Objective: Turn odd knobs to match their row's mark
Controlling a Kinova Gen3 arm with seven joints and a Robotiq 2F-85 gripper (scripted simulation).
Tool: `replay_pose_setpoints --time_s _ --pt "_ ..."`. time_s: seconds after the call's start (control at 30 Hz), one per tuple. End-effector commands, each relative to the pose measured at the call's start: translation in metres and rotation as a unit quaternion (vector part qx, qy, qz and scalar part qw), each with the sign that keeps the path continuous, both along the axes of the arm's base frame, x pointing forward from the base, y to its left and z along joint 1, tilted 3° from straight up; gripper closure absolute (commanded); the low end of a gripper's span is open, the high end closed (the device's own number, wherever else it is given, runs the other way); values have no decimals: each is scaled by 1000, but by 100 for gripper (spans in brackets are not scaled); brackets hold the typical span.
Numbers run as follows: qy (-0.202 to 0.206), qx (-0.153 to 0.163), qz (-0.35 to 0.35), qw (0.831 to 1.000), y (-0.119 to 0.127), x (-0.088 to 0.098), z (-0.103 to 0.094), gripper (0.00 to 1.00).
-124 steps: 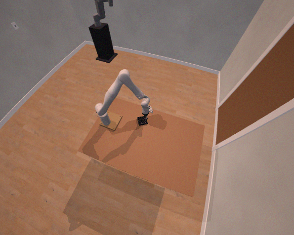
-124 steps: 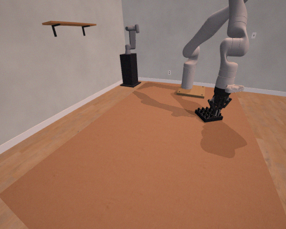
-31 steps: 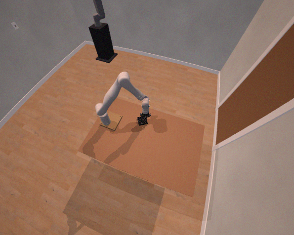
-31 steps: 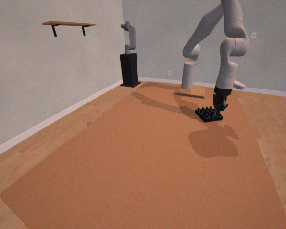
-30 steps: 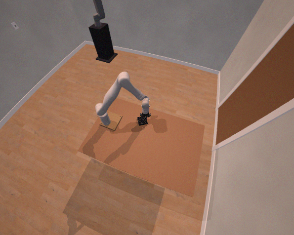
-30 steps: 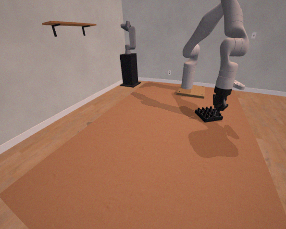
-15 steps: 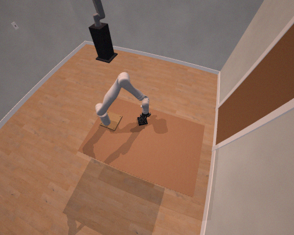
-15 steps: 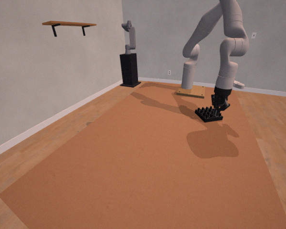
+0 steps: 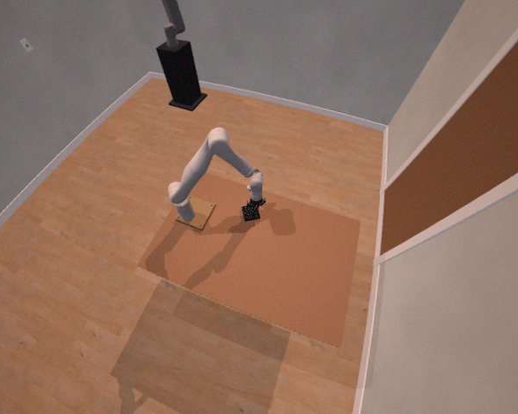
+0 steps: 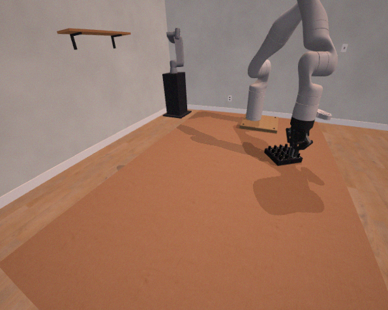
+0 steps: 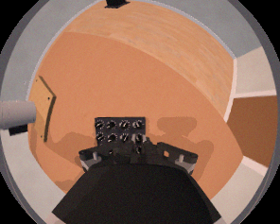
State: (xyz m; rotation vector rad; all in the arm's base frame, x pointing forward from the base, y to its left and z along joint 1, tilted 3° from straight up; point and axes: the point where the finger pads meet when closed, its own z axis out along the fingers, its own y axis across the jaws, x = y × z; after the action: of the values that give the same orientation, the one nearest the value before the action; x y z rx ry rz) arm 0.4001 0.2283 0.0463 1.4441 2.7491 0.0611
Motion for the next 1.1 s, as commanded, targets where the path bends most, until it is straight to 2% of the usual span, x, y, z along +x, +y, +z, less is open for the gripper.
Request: replay_pose_setpoints --time_s 0.0,0.43,0.47,1.07 --pt "-1 1 0 1000 0 0 1 92" --pt "-1 1 1 1000 0 0 1 92" --pt "-1 1 1 1000 0 0 1 81" --pt "-1 1 1 1000 0 0 1 81"
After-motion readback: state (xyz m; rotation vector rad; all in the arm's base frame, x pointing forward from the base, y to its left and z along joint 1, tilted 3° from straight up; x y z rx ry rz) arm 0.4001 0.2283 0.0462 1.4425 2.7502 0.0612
